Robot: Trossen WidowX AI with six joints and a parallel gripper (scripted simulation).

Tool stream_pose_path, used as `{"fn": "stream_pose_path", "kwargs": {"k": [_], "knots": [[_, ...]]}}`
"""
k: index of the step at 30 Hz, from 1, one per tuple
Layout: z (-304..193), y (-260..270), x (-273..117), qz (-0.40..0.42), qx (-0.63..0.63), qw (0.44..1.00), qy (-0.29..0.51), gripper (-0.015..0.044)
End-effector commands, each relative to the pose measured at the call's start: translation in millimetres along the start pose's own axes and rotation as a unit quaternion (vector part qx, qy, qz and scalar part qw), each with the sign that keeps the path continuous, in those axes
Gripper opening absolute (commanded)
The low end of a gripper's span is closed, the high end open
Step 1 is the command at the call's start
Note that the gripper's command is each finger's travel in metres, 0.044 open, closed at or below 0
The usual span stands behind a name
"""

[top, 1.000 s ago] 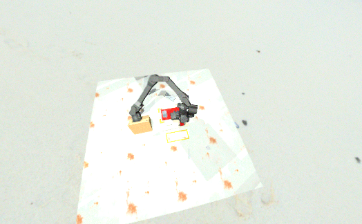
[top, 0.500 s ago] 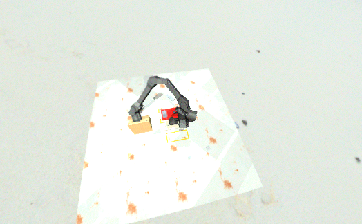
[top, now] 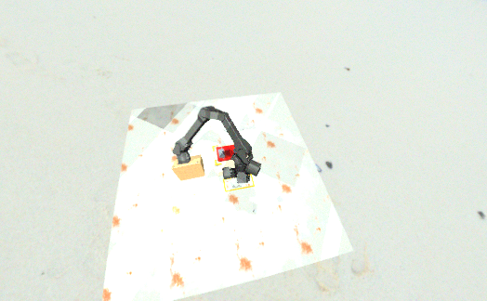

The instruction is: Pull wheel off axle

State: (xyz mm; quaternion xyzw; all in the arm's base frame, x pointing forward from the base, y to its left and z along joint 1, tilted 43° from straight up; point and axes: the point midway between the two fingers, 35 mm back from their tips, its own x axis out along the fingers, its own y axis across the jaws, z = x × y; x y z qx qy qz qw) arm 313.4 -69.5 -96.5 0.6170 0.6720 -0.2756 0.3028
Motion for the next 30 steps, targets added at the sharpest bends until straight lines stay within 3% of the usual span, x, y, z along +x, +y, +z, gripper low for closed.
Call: {"fn": "stream_pose_path", "kwargs": {"k": [1,7,17,21,30], "knots": [[-1.2,-2.4,13.6,-0.005,0.000,1.000,0.003,0.0000],[-0.9,-1.4,28.2,-0.005,0.000,1.000,0.003,0.0000],[-2.8,-3.0,97.4,-0.005,0.000,1.000,0.005,0.0000],[-3.2,-3.7,102.1,-0.005,0.000,1.000,0.005,0.0000],[-3.5,-4.0,99.3,-0.010,-0.003,1.000,0.004,0.0236]]}}
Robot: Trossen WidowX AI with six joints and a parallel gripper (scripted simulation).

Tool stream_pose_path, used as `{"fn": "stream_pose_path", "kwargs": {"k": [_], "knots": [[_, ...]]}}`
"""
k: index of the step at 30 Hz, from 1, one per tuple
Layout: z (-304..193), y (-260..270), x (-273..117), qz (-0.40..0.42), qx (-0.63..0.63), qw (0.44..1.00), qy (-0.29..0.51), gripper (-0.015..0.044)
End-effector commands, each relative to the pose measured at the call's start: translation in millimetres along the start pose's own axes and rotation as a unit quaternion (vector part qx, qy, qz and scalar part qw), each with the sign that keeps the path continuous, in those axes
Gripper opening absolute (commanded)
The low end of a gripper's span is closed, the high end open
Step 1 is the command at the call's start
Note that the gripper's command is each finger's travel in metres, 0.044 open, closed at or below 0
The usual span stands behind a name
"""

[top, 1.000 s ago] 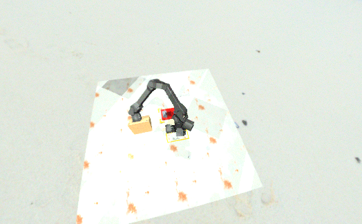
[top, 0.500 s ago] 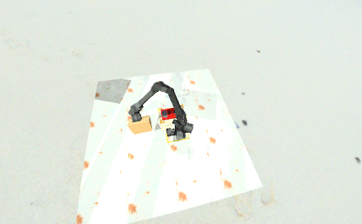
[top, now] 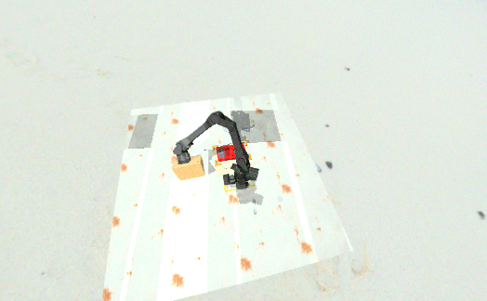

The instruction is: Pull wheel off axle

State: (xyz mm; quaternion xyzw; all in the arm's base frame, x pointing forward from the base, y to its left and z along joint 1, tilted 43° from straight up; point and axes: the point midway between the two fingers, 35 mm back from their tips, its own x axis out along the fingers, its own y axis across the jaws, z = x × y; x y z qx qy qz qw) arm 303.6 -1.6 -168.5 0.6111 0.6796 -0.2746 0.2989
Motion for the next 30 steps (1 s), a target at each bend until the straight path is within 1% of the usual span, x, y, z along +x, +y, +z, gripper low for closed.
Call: {"fn": "stream_pose_path", "kwargs": {"k": [1,2,3,8,11,12,13,16,17,21,30], "knots": [[-0.1,0.1,0.0,-0.001,-0.001,1.000,0.000,0.0263],[0.0,0.3,-2.5,0.000,-0.001,1.000,0.000,0.0289],[0.3,0.6,-7.7,0.000,0.000,1.000,0.000,0.0300],[1.1,0.3,-53.6,0.004,0.002,1.000,-0.001,0.0300],[0.9,-0.3,-60.7,0.004,0.002,1.000,0.000,0.0300],[0.7,-2.4,-52.9,0.005,0.006,1.000,0.002,0.0326],[-1.0,-7.0,-57.2,0.005,0.006,1.000,0.001,0.0352],[-12.2,-35.6,-79.9,0.004,0.006,1.000,-0.001,0.0431],[-16.8,-46.3,-86.9,0.003,0.006,1.000,-0.001,0.0440],[-33.5,-82.4,-105.6,0.002,0.005,1.000,-0.001,0.0440],[-34.4,-84.2,-106.3,0.002,0.004,1.000,-0.001,0.0440]]}}
